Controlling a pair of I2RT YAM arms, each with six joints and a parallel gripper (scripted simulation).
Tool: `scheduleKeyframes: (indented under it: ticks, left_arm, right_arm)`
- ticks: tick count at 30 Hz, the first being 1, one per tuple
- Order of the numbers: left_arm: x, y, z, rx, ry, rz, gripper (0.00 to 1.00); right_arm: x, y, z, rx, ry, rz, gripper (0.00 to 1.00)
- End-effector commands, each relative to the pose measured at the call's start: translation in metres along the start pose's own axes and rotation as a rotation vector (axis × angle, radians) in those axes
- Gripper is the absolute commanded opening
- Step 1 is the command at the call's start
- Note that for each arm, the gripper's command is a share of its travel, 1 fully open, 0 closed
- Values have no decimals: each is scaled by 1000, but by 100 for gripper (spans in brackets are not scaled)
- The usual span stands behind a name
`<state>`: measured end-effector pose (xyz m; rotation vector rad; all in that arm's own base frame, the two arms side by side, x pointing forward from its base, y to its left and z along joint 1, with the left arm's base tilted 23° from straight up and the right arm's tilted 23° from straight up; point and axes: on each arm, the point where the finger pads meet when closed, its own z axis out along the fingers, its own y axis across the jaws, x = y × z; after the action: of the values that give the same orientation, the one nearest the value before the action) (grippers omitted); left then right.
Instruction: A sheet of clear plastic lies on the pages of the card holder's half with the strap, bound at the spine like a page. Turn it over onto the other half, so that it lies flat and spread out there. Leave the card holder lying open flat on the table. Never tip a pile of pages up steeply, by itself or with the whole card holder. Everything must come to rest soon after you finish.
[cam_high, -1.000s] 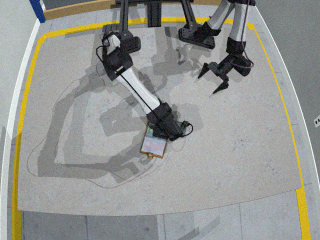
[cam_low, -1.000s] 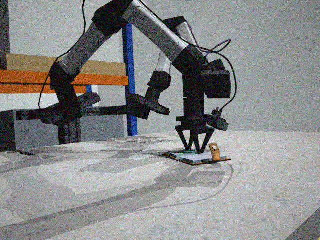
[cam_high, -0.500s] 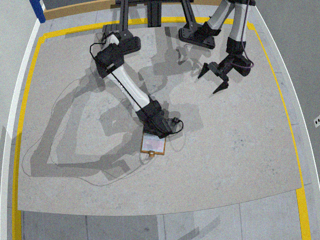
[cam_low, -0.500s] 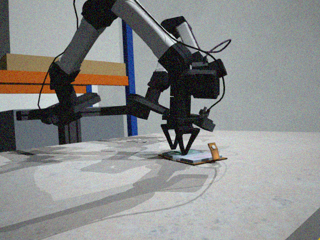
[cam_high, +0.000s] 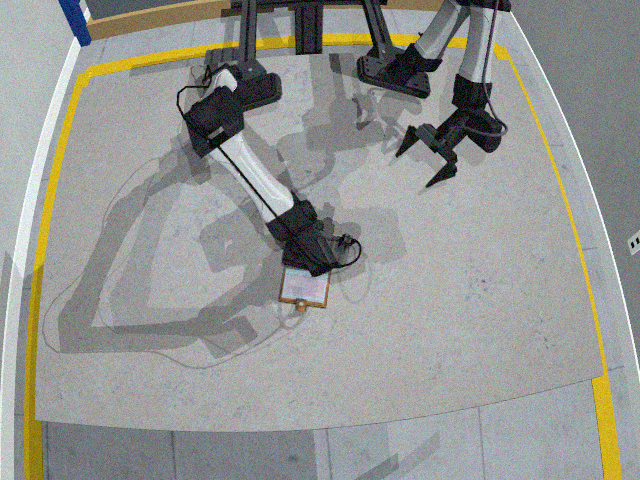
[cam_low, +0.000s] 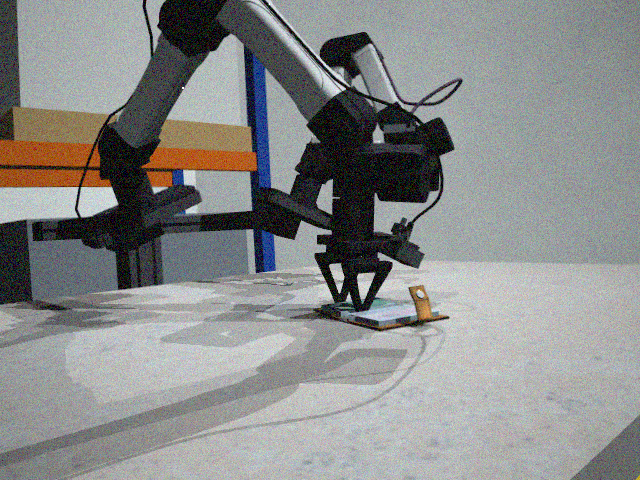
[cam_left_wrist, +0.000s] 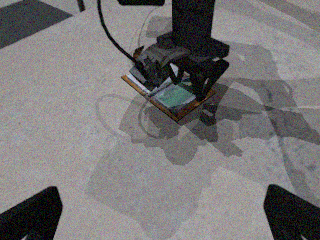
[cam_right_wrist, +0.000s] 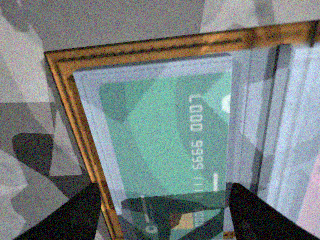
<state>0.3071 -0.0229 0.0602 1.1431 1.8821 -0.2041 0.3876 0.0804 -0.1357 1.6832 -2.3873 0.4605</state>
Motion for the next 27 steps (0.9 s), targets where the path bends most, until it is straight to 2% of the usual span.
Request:
scheduleKeyframes:
  ticks: [1,4,5,7,9,10,13,14,15,16,19,22,27]
  left_arm:
    - [-15,11,-4,-21,-19,46,100]
    - [-15,11,-4,-21,-19,46,100]
    - [-15,11,-4,-21,-19,46,100]
    - [-15,11,-4,-21,-19,46,100]
    - [-15,11,-4,-21,-19,46,100]
    - [-15,11,-4,-21,-19,46,100]
    - [-15,11,-4,-21,-19,46,100]
    - [-15,11,-4,-21,-19,46,100]
    - [-15,11,-4,-21,-19,46,100]
    - [-15,11,-4,-21,-19,46,100]
    - [-15,4,-4,8,-25,50,100]
    - [-12,-6,-5,43,-20,66,100]
    - [-10,-14,-5,72,-15,79,100]
  right_arm:
    - [-4,0,9,2,-15,-6,68]
    - [-7,-6,5,15,-22,-3,68]
    - [-7,-3,8,6,-14,-10,62]
    - [-6,-4,5,13,-20,-4,56]
    - [-6,-4,5,13,-20,-4,56]
    - [-8,-9,-4,31,-34,3,53]
    - [-7,-7,-3,27,-31,1,45]
    - [-6,-6,-2,25,-29,1,33]
    - [-5,-5,-2,24,-28,0,45]
    - [-8,-10,-7,39,-42,16,46]
    - [-17,1,-12,64,-80,58,46]
    - [-8,23,-9,34,-52,26,46]
    - [-4,23,-8,24,-46,31,46]
